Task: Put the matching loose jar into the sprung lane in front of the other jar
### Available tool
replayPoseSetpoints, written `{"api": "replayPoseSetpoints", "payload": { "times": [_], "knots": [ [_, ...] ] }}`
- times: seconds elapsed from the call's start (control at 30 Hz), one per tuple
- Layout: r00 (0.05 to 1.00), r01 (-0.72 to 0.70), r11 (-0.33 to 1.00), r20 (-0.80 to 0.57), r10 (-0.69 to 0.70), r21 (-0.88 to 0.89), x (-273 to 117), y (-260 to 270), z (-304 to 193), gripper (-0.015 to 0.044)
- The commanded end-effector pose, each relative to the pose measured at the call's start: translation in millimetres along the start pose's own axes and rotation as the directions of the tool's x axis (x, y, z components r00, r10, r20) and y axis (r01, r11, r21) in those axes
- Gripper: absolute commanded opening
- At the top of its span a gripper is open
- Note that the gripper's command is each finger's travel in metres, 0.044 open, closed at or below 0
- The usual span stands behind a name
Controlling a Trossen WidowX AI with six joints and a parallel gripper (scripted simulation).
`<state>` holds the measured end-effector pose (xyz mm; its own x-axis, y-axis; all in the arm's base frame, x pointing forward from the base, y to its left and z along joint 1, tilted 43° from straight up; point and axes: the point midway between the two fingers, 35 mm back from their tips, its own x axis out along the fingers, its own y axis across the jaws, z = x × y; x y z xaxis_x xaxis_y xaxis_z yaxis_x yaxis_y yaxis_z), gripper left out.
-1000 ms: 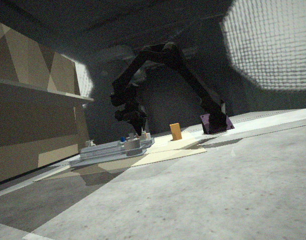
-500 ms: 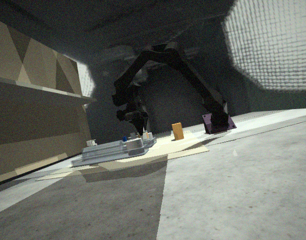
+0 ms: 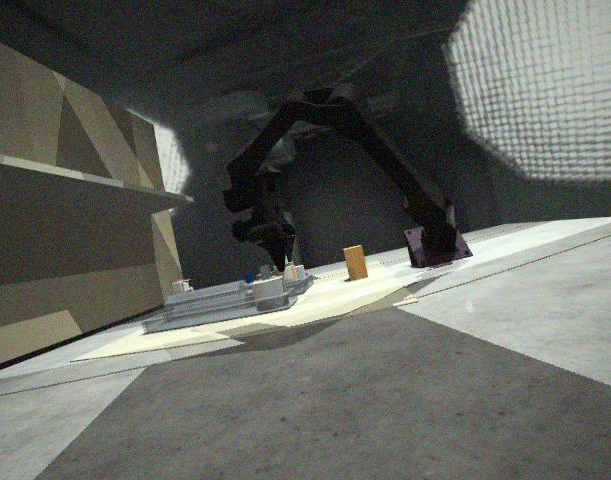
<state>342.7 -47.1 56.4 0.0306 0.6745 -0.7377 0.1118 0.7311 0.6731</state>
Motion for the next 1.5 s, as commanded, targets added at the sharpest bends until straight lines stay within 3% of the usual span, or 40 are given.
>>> {"api": "replayPoseSetpoints", "payload": {
  "times": [0.0,1.47],
  "knots": [
    [1.000,-0.008,1.000,0.025,0.009,-0.013,-0.5,2.3,6.4,0.0000],
    [1.000,-0.009,1.000,0.025,0.009,-0.013,13.6,2.5,5.4,0.0000]
  ]
}}
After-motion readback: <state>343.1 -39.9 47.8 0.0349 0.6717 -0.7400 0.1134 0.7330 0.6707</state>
